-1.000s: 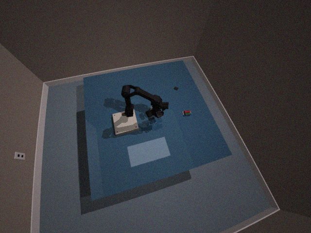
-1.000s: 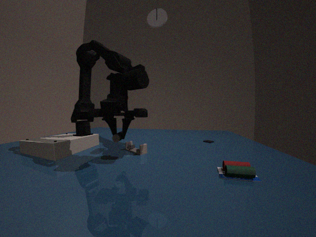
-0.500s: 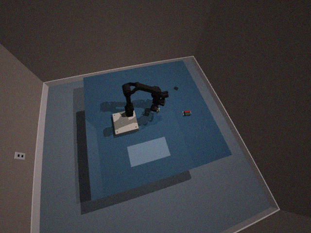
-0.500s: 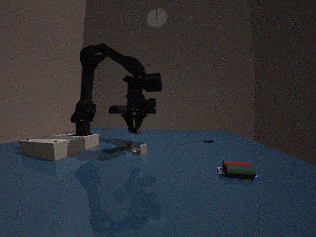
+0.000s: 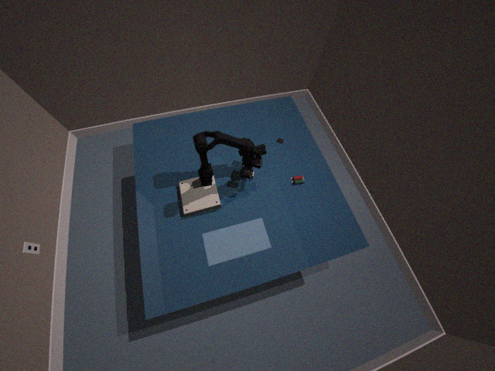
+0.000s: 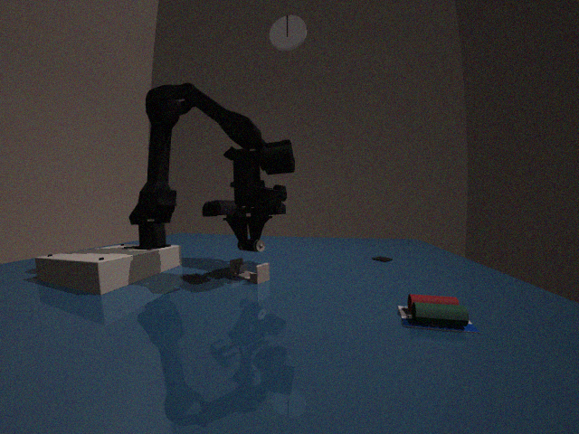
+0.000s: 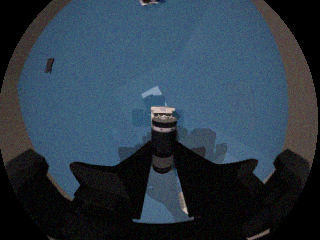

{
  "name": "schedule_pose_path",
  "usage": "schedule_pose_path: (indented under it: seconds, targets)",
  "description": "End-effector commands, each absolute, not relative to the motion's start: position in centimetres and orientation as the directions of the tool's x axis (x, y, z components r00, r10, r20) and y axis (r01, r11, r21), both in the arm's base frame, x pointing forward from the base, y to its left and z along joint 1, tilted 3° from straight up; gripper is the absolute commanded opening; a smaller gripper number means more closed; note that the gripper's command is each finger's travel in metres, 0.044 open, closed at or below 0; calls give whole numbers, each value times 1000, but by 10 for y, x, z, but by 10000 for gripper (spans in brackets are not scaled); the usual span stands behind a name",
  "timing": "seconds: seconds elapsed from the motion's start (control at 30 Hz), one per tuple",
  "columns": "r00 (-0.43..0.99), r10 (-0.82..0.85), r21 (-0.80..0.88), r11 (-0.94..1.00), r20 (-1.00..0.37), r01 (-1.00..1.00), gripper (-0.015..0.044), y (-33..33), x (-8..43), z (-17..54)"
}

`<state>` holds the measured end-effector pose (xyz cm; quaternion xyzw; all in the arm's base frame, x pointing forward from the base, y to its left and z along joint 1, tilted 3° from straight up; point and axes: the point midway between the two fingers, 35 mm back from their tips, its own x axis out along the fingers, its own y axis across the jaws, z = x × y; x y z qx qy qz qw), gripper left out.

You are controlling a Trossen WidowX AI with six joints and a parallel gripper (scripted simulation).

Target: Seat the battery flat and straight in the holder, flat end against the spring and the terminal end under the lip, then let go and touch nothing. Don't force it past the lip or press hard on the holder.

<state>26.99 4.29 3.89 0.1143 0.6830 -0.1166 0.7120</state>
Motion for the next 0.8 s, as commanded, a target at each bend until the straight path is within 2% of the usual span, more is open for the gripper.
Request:
schedule_pose_path:
  seconds: [0.0, 0.3, 0.77]
  targets:
    - [93, -32, 0, 945, -995, 327, 85, 42, 271, 31]
    - [199, -70, 2, 941, -977, 338, 85, 42, 272, 15]
    - [249, -92, -2, 941, -964, 339, 85, 43, 271, 10]
